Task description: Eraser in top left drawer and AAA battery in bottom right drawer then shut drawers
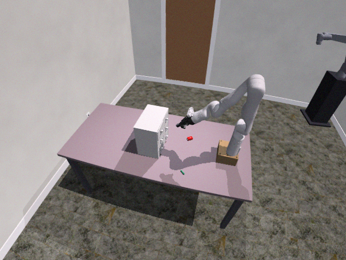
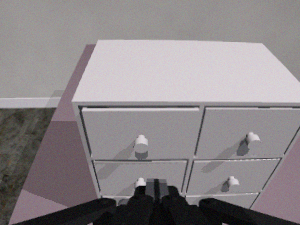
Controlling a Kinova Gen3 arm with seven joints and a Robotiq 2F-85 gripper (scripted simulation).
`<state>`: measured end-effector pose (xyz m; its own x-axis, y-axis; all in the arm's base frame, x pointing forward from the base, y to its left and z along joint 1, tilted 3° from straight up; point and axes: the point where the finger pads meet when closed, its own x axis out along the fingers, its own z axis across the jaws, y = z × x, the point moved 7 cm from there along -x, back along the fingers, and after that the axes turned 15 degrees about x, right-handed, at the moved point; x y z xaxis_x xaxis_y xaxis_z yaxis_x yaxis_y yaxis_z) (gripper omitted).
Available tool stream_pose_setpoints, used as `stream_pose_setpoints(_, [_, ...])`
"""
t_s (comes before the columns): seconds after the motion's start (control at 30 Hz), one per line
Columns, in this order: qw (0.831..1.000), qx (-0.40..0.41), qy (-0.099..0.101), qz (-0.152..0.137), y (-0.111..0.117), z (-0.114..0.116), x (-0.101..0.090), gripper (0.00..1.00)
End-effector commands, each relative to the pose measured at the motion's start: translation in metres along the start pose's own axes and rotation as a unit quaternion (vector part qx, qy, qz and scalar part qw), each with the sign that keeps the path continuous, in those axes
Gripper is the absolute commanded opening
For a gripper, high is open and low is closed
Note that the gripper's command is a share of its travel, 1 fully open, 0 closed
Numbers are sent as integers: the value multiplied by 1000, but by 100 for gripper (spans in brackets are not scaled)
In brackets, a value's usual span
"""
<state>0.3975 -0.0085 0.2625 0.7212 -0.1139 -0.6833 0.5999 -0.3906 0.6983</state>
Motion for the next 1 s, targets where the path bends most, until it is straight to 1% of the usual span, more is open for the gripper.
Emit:
stream_pose_setpoints(0.0, [1000,-2,17,2,2,-13,-9,0])
stream_pose_setpoints(0.2, [1000,-2,17,2,3,-13,-13,0])
stream_pose_setpoints(0.97, [1000,-2,17,0,3,-13,-14,0])
